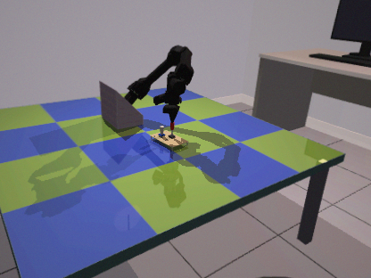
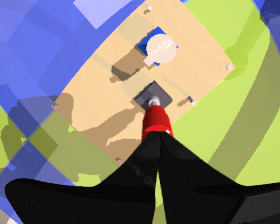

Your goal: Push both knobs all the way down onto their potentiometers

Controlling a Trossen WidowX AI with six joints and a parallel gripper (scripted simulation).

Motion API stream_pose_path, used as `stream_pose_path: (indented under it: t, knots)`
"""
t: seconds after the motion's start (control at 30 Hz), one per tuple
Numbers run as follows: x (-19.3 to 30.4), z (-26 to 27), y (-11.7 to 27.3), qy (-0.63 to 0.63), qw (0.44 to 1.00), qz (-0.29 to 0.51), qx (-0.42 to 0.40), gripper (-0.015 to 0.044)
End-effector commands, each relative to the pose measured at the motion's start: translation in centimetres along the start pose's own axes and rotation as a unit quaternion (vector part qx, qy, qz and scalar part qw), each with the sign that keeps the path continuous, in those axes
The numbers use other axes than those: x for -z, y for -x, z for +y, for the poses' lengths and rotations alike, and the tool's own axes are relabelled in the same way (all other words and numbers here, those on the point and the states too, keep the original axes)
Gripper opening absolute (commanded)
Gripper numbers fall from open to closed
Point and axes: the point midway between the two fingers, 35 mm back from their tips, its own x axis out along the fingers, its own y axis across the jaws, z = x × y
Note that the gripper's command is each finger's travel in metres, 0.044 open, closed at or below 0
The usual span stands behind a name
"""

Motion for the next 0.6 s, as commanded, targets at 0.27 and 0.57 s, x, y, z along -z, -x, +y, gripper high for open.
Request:
stream_pose_path:
  t: [0.27,0.57]
  knots:
    - [0.26,-0.06,-1.74,0.005,1.000,-0.001,0.007,0.0000]
    - [0.26,-0.06,-2.15,0.005,1.000,-0.001,0.007,0.0000]
